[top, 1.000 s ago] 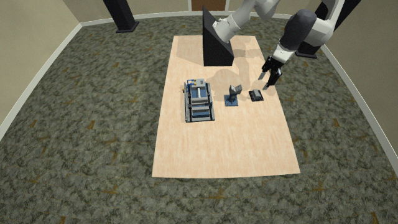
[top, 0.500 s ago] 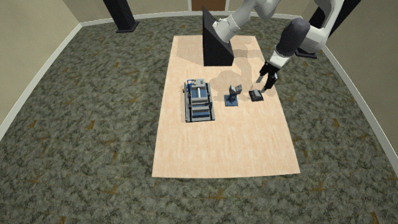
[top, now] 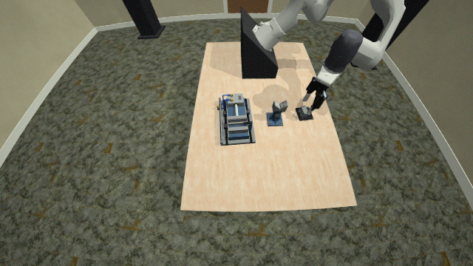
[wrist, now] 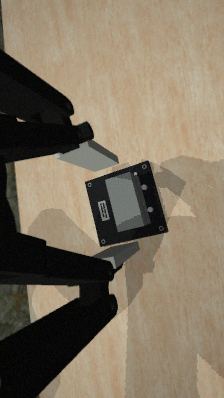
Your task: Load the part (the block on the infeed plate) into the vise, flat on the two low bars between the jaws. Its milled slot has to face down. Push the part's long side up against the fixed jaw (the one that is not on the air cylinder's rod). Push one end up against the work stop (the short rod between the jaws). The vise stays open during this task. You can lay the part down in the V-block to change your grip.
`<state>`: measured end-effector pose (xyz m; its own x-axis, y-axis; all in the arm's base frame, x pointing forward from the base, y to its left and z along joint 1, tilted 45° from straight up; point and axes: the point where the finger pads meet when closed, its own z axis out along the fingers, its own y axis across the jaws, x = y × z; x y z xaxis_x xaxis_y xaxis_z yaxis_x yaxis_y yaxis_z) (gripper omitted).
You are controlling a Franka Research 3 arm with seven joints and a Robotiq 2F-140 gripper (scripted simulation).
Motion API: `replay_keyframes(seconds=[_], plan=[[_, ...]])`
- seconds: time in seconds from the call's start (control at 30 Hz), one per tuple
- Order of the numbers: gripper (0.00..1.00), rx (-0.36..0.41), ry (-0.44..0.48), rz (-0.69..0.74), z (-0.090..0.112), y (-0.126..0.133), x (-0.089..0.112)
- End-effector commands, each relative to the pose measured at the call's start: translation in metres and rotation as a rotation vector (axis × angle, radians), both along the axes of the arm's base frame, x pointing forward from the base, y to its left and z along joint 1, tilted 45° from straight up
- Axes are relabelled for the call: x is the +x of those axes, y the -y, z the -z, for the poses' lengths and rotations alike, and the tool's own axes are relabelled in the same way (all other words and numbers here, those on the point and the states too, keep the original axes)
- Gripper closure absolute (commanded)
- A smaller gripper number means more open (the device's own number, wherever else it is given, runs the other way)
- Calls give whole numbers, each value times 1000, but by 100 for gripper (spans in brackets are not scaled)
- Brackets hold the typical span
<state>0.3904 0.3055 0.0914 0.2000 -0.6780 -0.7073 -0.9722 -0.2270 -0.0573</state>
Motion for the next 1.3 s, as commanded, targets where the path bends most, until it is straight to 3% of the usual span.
replay_keyframes(seconds=[0.0, 1.27], plan=[[49, 0, 18, -6, 5, -5, 2], [49, 0, 18, -6, 32, -32, -2]])
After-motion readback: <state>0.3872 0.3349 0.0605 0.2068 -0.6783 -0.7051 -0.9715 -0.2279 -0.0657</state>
